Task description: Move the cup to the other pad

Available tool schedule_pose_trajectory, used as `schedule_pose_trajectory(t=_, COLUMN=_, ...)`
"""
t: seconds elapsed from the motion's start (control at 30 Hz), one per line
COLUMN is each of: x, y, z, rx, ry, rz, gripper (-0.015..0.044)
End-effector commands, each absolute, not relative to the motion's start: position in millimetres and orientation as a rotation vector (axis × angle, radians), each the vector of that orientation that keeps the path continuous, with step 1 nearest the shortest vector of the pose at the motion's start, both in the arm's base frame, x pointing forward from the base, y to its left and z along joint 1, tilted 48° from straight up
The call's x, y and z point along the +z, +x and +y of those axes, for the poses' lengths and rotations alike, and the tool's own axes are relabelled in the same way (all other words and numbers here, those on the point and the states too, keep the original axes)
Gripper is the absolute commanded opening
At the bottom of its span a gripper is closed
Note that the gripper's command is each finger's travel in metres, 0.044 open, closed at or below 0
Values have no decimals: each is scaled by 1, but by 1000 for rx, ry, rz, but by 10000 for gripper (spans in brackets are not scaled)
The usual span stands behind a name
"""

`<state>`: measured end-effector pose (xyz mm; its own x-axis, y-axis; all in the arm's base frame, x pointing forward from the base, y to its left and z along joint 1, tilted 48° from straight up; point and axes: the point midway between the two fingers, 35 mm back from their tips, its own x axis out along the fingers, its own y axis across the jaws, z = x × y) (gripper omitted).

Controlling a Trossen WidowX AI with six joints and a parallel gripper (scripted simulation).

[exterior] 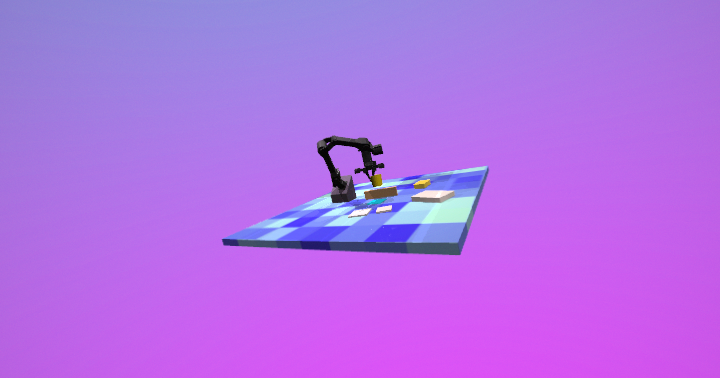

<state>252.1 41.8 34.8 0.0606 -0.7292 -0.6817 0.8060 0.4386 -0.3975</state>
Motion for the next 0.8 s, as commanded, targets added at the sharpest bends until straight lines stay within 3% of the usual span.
schedule_pose_trajectory(t=0.0, x=45, y=256, z=36, rx=-1155, ry=100, rz=956, gripper=0)
schedule_pose_trajectory(t=0.77, x=95, y=276, z=-4, rx=-1157, ry=98, rz=953, gripper=0)
